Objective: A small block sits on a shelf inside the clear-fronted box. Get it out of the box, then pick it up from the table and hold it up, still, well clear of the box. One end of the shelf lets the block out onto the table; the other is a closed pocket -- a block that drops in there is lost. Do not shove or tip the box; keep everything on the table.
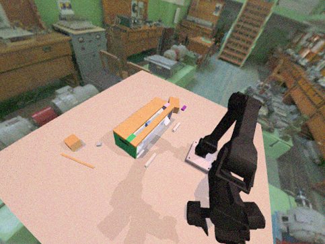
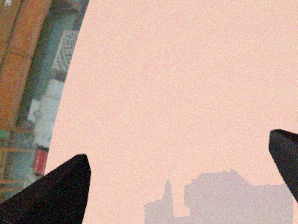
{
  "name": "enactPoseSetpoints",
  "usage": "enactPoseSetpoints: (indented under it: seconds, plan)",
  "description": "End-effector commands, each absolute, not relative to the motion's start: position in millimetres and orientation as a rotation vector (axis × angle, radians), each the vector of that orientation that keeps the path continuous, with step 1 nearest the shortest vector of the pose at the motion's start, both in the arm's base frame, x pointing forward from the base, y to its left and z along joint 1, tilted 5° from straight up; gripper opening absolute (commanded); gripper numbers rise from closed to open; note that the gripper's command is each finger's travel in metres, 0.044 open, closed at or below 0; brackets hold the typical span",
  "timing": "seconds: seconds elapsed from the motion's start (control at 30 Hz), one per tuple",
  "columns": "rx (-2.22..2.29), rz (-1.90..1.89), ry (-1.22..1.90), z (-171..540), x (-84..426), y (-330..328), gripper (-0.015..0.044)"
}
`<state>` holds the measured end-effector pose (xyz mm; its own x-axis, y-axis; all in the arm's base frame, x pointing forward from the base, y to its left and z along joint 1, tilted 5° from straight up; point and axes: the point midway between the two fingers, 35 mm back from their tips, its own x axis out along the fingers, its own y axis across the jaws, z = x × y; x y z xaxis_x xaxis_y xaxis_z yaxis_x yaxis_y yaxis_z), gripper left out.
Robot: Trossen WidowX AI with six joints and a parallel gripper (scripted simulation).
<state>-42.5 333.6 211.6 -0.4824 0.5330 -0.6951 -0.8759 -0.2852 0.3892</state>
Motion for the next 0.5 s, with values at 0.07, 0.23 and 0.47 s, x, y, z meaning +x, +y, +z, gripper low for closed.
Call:
enactPoseSetpoints:
  seconds: [0.07,0.23,0.47]
  plan:
    - [-0.651,1.573,0.958,188,65,325,0.0400]
    - [-0.732,1.380,0.995,174,128,299,0.0400]
    - [-0.956,1.122,1.107,160,221,220,0.0400]
